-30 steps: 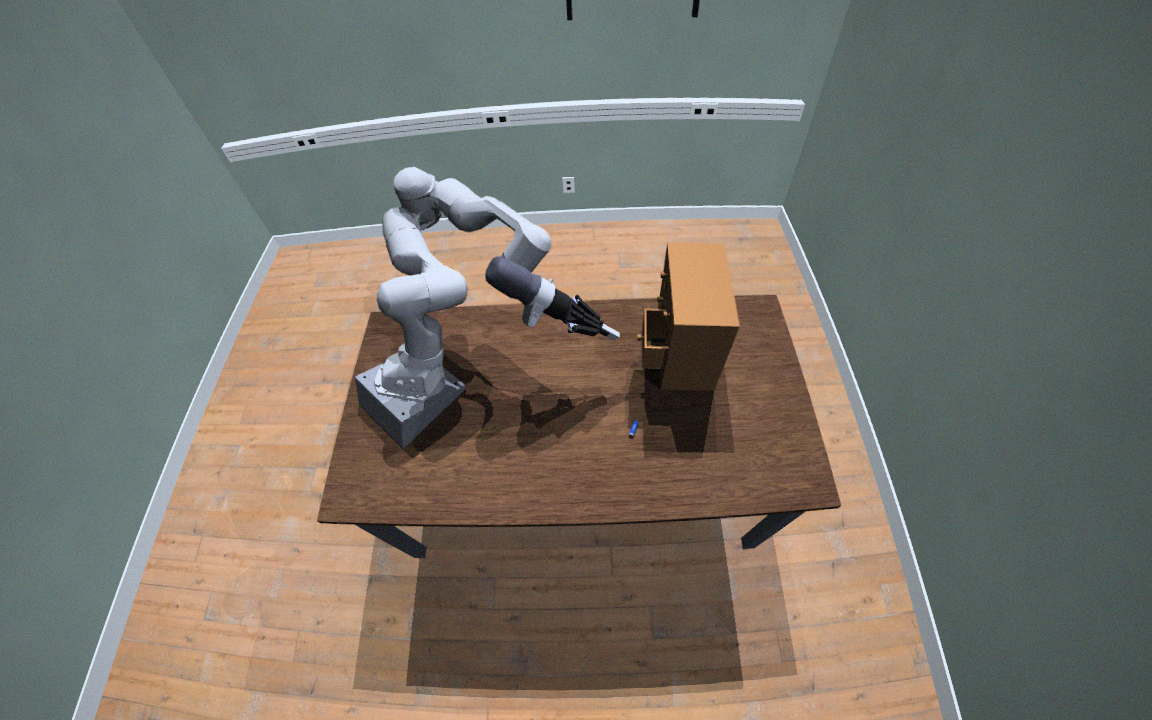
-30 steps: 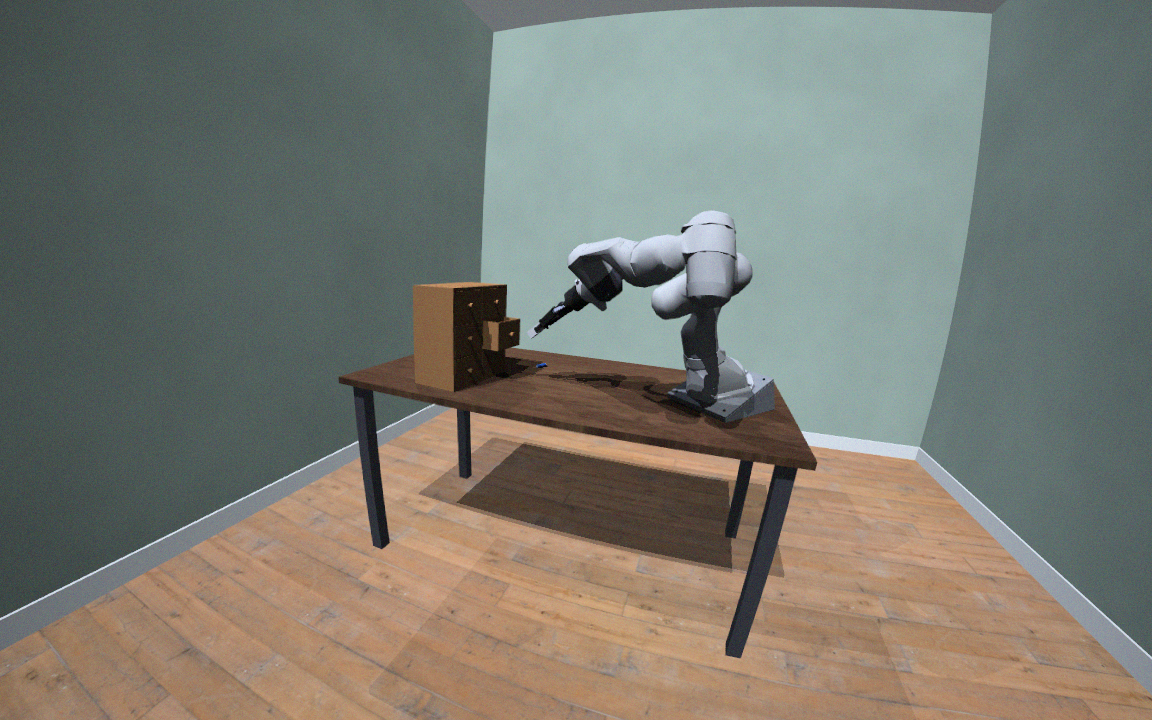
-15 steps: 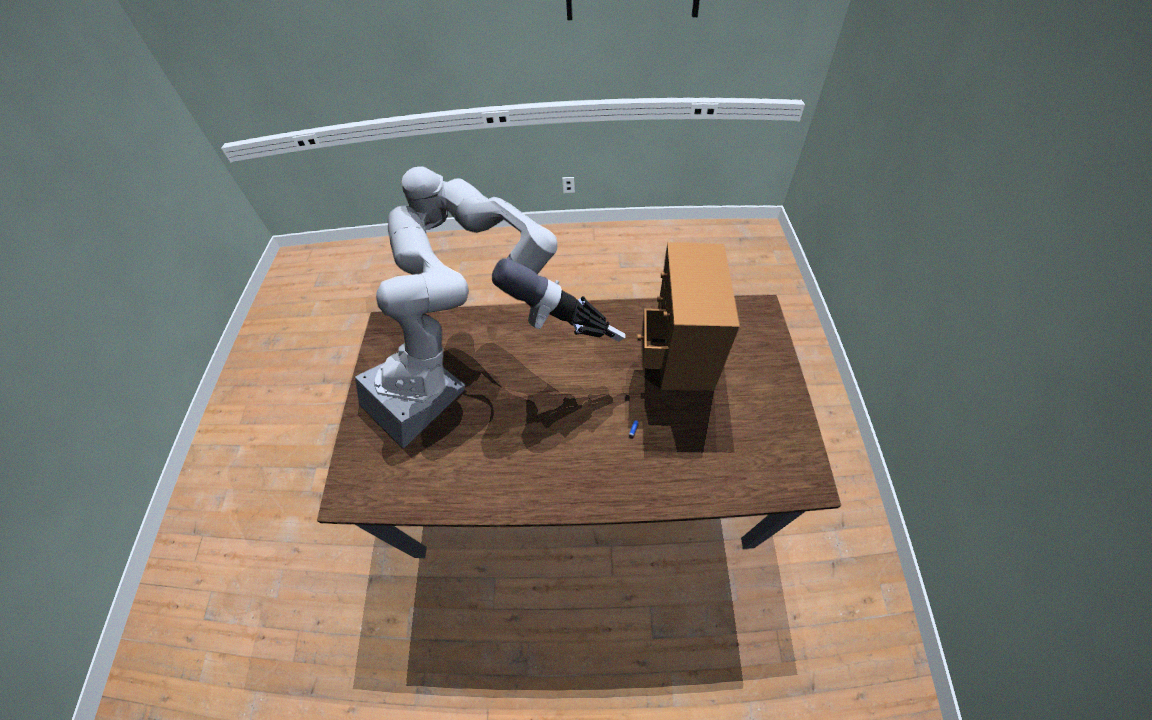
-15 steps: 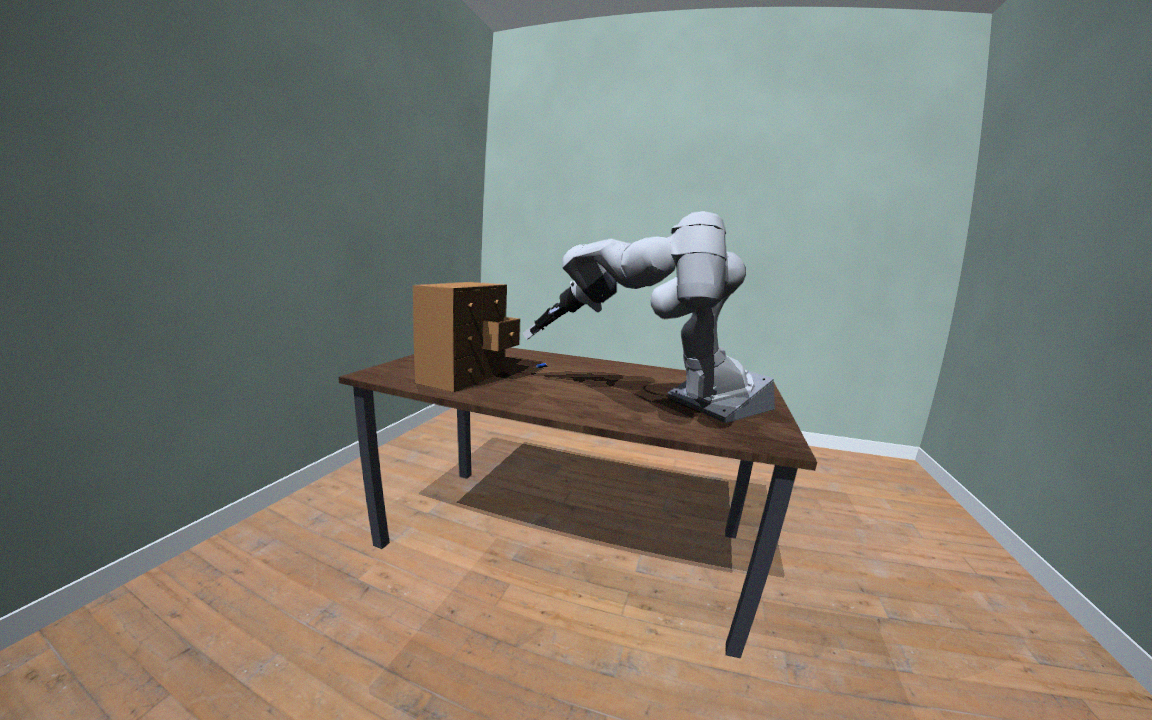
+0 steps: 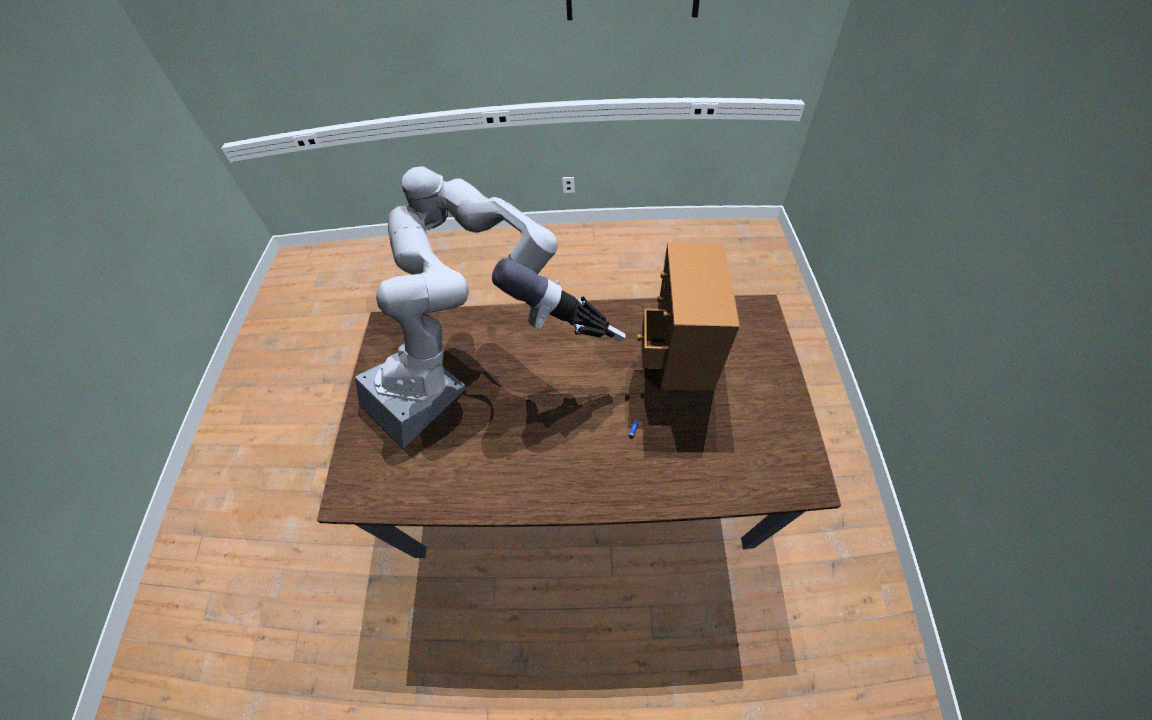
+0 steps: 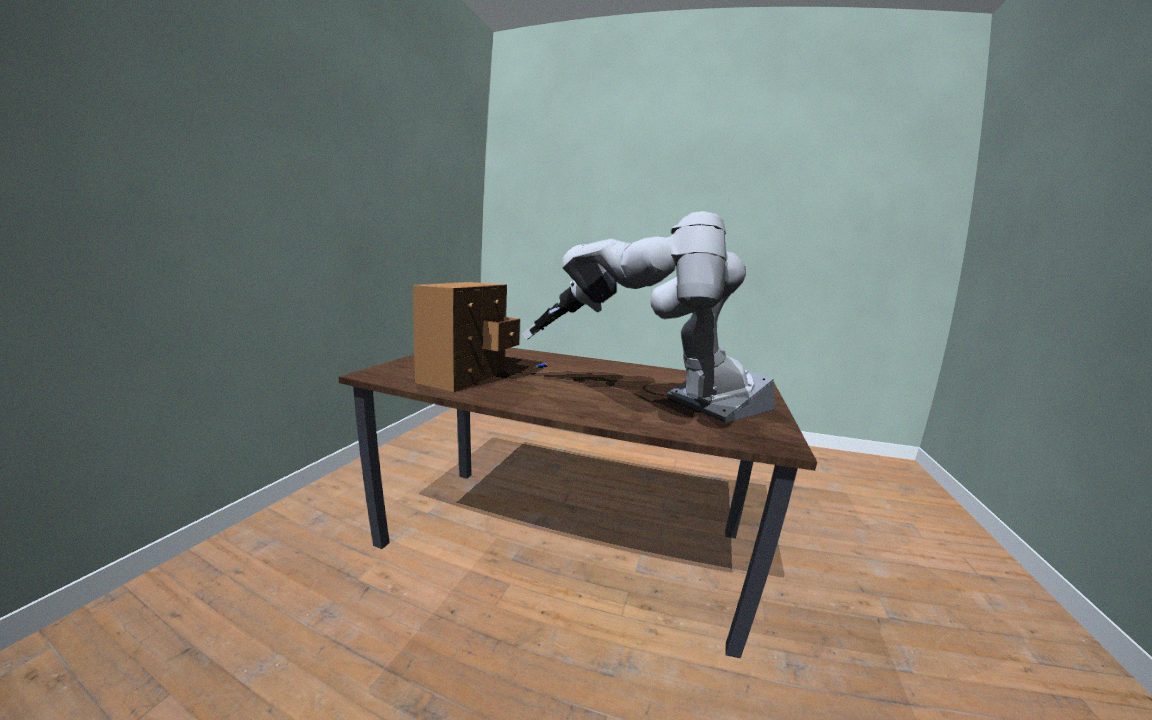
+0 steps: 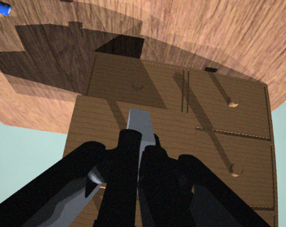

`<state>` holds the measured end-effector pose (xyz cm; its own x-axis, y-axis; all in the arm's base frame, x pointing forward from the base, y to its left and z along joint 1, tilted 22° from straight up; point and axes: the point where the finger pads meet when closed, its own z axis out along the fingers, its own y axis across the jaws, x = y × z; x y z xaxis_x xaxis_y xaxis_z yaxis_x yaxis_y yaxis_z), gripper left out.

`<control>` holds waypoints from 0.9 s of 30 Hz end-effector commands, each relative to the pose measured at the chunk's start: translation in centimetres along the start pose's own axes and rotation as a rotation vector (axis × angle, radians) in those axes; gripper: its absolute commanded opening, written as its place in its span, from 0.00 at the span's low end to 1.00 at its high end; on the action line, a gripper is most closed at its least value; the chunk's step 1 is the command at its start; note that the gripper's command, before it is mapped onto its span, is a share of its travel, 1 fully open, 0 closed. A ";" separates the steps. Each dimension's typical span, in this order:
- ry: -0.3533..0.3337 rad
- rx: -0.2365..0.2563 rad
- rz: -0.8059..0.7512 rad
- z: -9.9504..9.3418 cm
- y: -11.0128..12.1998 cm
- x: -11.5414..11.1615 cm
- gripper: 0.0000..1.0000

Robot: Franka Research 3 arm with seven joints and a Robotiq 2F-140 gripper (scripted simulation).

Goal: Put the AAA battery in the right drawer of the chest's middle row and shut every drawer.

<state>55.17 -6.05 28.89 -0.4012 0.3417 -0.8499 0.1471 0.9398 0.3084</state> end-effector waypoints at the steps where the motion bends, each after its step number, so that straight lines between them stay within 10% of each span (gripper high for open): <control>1: -0.001 -0.005 -0.006 0.1 0.2 0.0 0.10; 27: -0.001 -0.005 -0.006 0.2 0.5 -0.1 0.10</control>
<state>55.35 -5.78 28.94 -0.4029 0.3374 -0.8508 0.1420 0.9414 0.3061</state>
